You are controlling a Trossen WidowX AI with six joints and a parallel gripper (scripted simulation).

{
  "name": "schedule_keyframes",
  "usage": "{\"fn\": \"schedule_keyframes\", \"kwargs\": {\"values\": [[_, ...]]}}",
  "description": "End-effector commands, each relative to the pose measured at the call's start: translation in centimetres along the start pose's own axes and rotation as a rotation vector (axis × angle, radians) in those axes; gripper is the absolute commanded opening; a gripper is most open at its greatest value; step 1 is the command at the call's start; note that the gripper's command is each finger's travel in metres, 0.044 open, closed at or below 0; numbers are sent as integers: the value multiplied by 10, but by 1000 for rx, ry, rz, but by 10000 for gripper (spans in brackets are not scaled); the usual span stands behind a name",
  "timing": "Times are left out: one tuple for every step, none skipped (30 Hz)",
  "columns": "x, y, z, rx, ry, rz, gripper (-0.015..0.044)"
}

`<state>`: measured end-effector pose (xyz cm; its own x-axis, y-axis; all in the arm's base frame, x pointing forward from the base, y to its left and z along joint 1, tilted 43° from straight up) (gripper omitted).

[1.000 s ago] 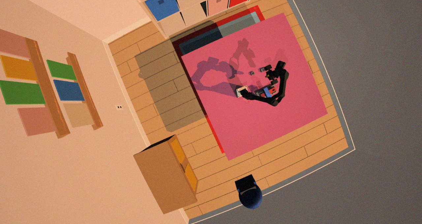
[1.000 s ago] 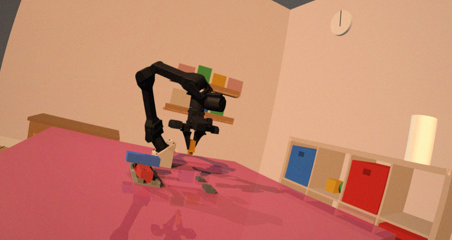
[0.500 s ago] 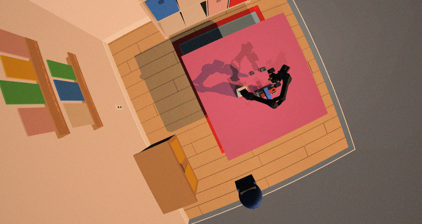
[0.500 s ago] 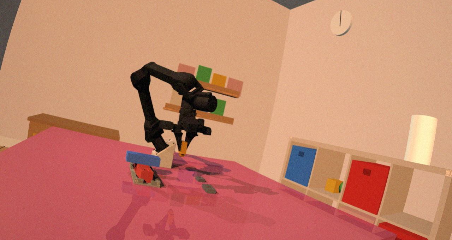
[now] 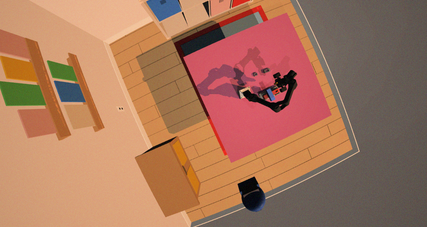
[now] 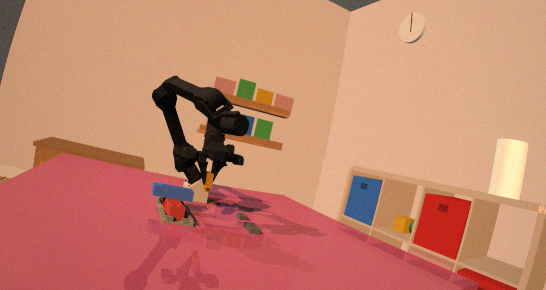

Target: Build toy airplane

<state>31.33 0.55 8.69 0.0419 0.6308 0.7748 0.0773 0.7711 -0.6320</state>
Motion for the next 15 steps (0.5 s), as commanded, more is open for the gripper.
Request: {"fn": "schedule_keyframes", "kwargs": {"values": [[-2,-13,-4,2,-6,7,0],[-2,-16,-5,2,-6,8,0],[-3,-19,-5,3,-6,10,0],[-3,-22,-6,3,-5,12,0],[-4,-25,-7,3,-5,14,0],[-5,-29,-7,4,-5,16,0],[-5,-32,-8,4,-5,17,0],[-6,-35,-8,4,-4,19,0],[-7,-38,-9,4,-4,21,0],[-7,-41,-9,5,-4,23,0],[-8,-44,-9,5,-3,25,0],[-8,-47,-10,5,-3,27,0],[-9,-50,-10,6,-2,30,0],[-10,-53,-10,6,-2,32,0],[-10,-56,-11,6,-1,34,0]]}}
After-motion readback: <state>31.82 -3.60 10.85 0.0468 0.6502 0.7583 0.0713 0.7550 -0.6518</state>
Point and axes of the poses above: the point midway between the two fingers, 35 mm back from their tips, its own x axis back along the fingers, its own y axis across the jaws, z = x × y, the point moved 1 cm from there along x, back along the fingers, and after that the axes turned 3 degrees about -x, right-handed, at the moved point
